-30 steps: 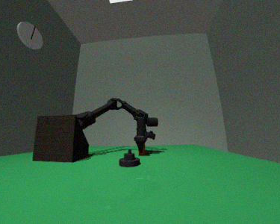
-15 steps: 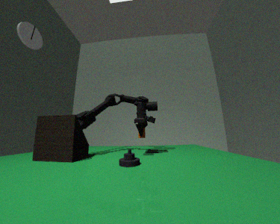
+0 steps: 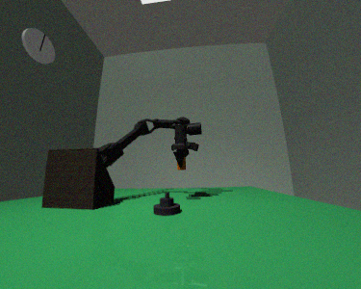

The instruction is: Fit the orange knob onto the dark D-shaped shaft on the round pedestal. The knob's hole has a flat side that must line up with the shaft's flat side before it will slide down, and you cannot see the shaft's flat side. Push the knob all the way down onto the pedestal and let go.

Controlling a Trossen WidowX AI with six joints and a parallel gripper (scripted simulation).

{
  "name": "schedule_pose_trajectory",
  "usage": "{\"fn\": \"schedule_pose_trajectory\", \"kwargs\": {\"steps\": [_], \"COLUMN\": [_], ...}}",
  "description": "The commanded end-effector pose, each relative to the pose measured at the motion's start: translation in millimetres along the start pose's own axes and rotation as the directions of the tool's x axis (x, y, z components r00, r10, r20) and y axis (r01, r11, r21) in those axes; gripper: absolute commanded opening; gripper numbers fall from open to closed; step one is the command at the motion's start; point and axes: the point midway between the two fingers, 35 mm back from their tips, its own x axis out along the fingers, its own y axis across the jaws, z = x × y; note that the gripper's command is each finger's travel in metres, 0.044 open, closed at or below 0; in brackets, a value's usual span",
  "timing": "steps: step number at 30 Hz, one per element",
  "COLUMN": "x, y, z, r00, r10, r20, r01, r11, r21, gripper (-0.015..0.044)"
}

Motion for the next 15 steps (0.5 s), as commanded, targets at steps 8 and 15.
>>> {"fn": "schedule_pose_trajectory", "kwargs": {"steps": [8,15], "x": [6,9], "y": [-32,-52], "z": [3,5], "r00": [1.0,1.0], "r10": [-0.016,-0.022], "r20": [-0.002,0.0], "r01": [0.016,0.022], "r11": [1.0,1.0], "r21": [0.006,0.003], "gripper": [0.0,0.0]}}
